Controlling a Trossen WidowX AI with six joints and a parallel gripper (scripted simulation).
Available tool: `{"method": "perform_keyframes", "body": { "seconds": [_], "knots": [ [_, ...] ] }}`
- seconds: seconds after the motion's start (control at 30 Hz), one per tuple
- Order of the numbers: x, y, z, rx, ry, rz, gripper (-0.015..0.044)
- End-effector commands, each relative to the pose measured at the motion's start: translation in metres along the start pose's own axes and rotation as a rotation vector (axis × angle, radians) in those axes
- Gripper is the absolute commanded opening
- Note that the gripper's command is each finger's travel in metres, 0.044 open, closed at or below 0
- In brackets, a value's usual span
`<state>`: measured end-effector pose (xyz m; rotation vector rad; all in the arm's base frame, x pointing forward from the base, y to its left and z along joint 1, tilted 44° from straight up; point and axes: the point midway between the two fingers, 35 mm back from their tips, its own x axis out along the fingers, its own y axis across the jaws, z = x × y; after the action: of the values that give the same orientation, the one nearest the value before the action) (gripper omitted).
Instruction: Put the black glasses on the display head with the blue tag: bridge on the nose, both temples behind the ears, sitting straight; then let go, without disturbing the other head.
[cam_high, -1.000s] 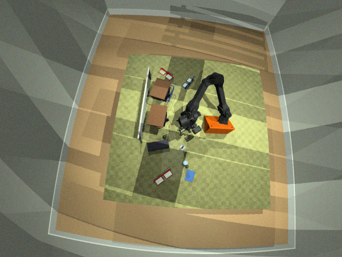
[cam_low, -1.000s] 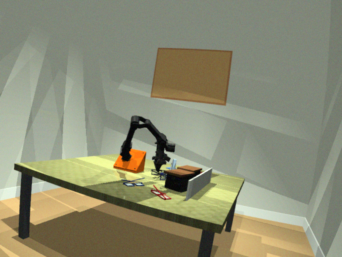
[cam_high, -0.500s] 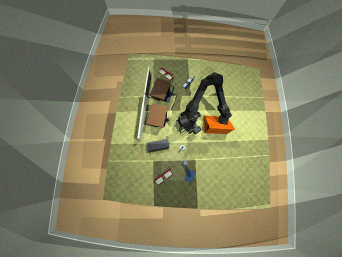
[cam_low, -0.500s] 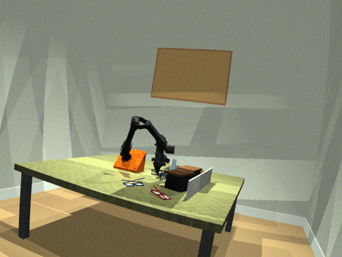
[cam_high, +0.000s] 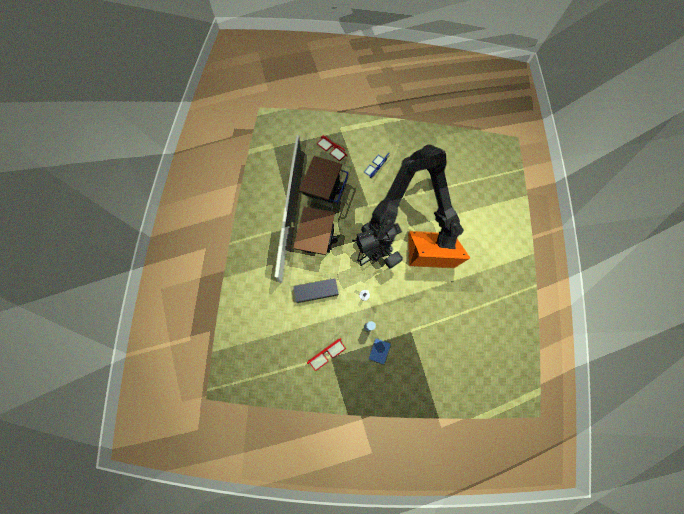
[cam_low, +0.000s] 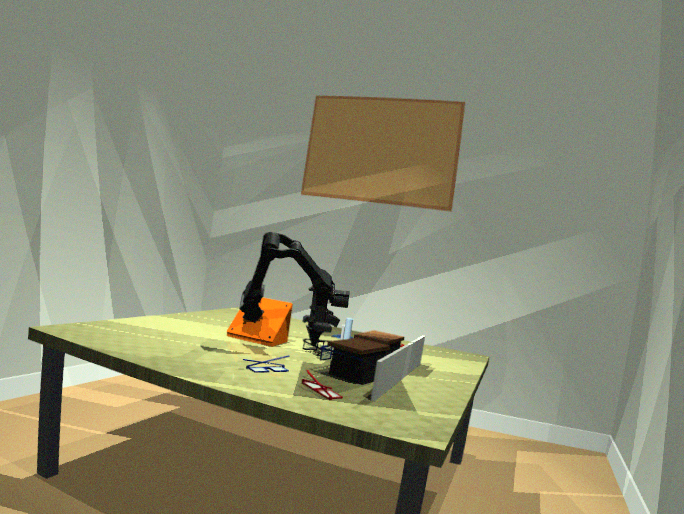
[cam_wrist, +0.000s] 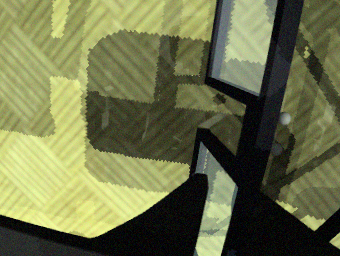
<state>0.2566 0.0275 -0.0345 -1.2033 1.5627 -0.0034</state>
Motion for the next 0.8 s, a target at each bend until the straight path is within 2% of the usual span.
{"method": "perform_keyframes", "body": {
  "seconds": [0.0,0.13,0.37,0.77],
  "knots": [
    [0.000,0.000,0.000,0.001,0.001,0.000,0.0027],
    [0.000,0.000,0.000,0.001,0.001,0.000,0.0000],
    [-0.003,0.000,0.001,0.001,0.000,0.001,0.0000],
    [-0.069,0.000,0.007,-0.001,-0.005,0.005,0.0000]
  ]
}}
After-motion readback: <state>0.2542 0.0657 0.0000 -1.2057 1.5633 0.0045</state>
